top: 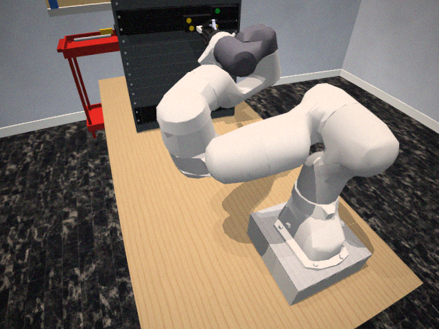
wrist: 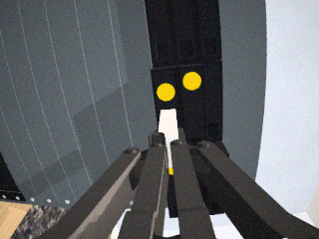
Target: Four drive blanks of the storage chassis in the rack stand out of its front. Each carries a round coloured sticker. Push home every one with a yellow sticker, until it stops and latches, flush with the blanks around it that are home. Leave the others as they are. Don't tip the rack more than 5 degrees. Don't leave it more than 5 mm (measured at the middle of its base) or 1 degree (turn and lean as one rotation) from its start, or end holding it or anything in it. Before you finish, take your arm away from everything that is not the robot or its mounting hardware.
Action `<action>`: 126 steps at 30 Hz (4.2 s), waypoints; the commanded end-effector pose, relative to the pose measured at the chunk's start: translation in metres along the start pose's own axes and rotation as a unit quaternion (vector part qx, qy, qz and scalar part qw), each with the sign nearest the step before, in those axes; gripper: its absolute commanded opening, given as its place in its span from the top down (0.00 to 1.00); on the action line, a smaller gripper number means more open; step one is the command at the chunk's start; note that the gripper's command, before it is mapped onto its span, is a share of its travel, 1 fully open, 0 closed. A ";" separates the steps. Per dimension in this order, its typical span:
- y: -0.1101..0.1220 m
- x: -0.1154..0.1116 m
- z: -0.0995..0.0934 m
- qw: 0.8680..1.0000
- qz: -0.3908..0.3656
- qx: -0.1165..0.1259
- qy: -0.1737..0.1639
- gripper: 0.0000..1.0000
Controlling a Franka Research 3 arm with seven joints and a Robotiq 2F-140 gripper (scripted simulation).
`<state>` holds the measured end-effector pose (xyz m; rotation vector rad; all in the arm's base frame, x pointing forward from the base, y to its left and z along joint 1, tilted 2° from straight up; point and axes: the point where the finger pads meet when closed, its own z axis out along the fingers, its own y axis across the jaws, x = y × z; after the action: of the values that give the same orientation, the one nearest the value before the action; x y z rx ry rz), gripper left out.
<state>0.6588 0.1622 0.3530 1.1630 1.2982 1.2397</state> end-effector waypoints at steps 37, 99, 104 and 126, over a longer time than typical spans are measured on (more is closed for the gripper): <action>-0.001 0.002 0.000 1.000 0.001 0.000 0.001 1.00; 0.001 0.000 0.021 1.000 0.001 0.000 0.001 1.00; 0.001 -0.001 0.024 1.000 0.001 0.000 0.001 1.00; 0.003 -0.005 0.033 1.000 0.001 0.000 0.001 1.00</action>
<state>0.6885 0.1675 0.3509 1.1580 1.3188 1.2470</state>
